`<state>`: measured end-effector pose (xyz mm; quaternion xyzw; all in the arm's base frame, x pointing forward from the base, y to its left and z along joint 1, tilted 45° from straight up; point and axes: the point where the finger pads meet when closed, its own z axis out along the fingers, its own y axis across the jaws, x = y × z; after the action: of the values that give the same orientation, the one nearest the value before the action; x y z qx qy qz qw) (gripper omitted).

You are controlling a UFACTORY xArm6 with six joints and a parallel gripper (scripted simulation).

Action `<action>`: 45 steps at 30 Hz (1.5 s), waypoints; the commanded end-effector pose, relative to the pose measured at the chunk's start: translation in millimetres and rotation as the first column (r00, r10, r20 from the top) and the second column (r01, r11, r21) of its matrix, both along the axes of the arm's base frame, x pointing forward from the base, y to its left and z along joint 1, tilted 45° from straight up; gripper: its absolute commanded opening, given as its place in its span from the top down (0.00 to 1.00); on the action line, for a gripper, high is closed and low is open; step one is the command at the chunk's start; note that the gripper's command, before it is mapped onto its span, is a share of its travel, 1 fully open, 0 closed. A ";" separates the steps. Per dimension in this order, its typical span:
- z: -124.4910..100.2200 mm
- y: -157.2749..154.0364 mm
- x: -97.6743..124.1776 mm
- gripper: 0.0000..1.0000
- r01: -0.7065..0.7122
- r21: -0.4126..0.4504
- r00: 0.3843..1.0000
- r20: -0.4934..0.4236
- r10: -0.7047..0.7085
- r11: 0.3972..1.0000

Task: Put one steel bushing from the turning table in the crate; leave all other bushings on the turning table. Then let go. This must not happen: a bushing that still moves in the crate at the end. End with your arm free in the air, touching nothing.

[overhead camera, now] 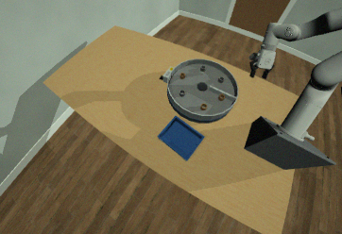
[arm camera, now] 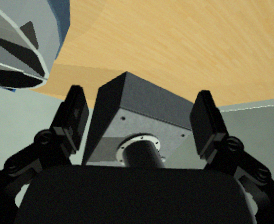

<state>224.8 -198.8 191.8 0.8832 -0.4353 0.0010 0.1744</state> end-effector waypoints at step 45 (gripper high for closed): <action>-101.8 211.1 120.2 0.00 -0.951 0.302 -0.126 -0.585 0.801 0.072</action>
<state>340.1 -7.3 98.1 0.8755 0.3162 -0.1221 0.3443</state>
